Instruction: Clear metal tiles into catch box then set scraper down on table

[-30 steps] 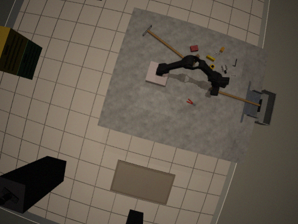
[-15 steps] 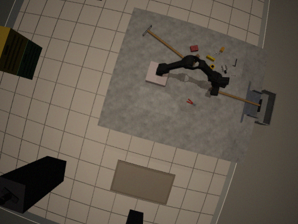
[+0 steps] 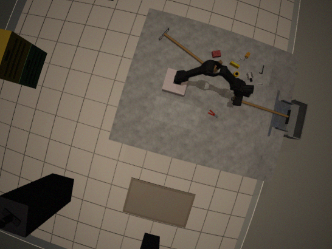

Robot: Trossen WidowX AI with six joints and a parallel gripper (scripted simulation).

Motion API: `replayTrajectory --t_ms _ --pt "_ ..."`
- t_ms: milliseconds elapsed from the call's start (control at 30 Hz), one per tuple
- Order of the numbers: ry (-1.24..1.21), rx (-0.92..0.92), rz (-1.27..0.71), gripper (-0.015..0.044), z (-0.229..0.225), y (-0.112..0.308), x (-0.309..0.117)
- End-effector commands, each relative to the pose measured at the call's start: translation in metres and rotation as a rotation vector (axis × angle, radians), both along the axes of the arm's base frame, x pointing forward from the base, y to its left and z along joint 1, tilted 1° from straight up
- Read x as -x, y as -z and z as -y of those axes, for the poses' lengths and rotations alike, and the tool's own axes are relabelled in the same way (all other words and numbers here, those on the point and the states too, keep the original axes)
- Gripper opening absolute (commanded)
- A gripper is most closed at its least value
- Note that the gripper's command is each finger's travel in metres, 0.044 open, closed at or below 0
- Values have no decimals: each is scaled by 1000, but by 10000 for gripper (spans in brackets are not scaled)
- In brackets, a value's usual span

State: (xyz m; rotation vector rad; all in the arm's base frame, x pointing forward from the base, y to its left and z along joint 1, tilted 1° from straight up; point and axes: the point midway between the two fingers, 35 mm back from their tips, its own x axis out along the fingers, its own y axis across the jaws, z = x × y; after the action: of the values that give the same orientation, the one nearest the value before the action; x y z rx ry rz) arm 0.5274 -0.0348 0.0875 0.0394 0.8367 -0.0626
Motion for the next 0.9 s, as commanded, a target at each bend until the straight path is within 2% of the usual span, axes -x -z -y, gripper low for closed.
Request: replayTrajectory --t_ms 0,867 --pt "1 1 10 0 0 -5 5" --pt "2 1 10 0 -3 -10 37"
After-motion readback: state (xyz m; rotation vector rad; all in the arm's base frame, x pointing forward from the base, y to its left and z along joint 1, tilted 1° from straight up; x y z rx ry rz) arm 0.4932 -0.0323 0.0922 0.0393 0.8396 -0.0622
